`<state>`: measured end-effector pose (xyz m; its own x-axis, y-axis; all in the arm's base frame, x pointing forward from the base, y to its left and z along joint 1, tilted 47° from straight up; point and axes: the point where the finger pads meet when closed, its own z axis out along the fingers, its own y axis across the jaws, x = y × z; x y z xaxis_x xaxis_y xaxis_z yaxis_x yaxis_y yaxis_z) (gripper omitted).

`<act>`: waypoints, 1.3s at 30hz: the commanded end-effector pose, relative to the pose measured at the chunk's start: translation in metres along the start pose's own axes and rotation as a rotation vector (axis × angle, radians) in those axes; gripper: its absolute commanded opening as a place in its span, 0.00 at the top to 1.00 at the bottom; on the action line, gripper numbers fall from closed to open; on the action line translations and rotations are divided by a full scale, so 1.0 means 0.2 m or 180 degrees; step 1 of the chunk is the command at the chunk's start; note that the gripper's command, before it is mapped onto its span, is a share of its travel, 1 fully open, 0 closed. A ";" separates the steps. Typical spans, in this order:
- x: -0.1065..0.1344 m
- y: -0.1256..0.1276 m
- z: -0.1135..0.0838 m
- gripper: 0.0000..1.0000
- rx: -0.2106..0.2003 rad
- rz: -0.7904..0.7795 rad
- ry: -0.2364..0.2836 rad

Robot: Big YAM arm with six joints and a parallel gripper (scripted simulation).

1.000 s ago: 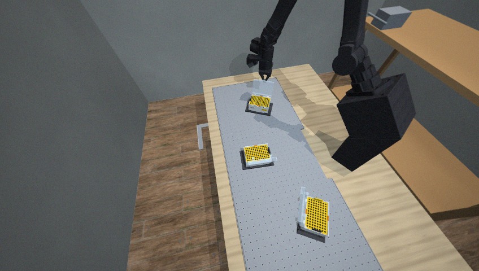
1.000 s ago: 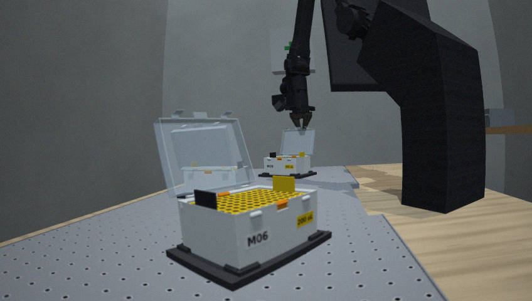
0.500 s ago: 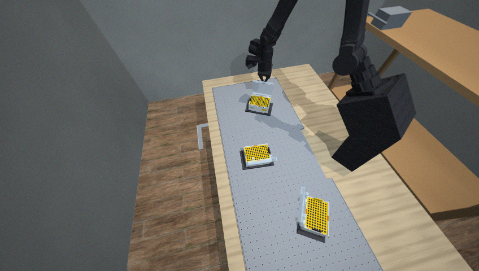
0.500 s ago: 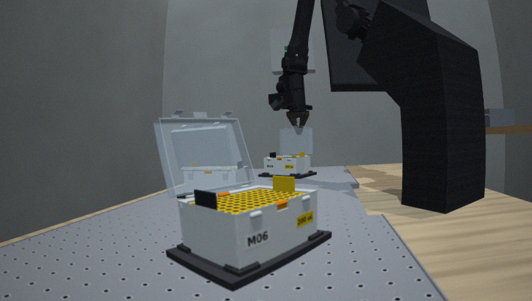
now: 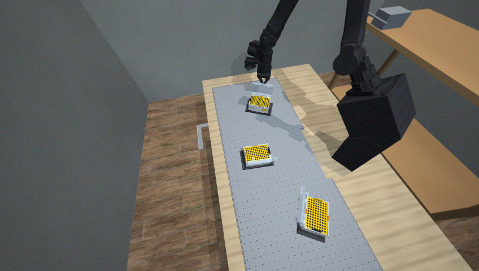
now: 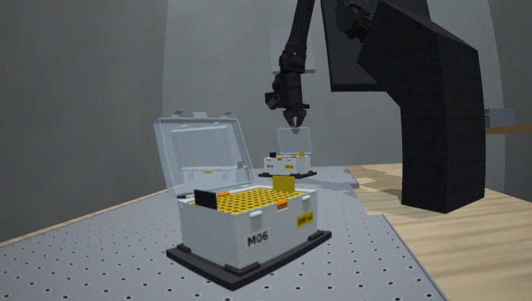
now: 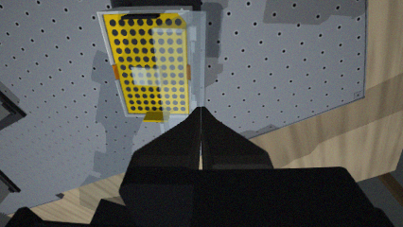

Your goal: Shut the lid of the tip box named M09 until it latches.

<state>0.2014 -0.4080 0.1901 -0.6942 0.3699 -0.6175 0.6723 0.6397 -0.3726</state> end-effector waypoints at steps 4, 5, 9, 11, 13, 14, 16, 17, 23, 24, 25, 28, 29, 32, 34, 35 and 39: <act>-0.06 0.02 -0.06 1.00 0.0053 0.0048 -0.0136; -0.07 0.02 -0.06 1.00 0.0060 0.0050 -0.0153; -0.05 0.05 -0.06 1.00 0.0050 0.0048 -0.0134; -0.06 0.06 -0.06 1.00 0.0055 0.0051 -0.0146; -0.08 0.07 -0.07 1.00 0.0060 0.0053 -0.0160; -0.07 0.08 -0.07 1.00 0.0055 0.0052 -0.0149; -0.07 0.08 -0.07 1.00 0.0055 0.0052 -0.0149; -0.07 0.07 -0.07 1.00 0.0068 0.0064 -0.0149; -0.07 0.12 -0.08 1.00 0.0056 0.0055 -0.0158; -0.06 0.14 -0.07 1.00 0.0051 0.0053 -0.0146; -0.06 0.15 -0.07 1.00 0.0047 0.0052 -0.0137; -0.08 0.09 -0.08 1.00 0.0094 0.0096 -0.0159; -0.08 0.09 -0.08 1.00 0.0099 0.0101 -0.0157; -0.08 0.10 -0.08 1.00 0.0089 0.0093 -0.0159; -0.08 0.10 -0.08 1.00 0.0088 0.0078 -0.0159; -0.08 0.10 -0.08 1.00 0.0088 0.0077 -0.0159; -0.08 0.10 -0.08 1.00 0.0088 0.0077 -0.0159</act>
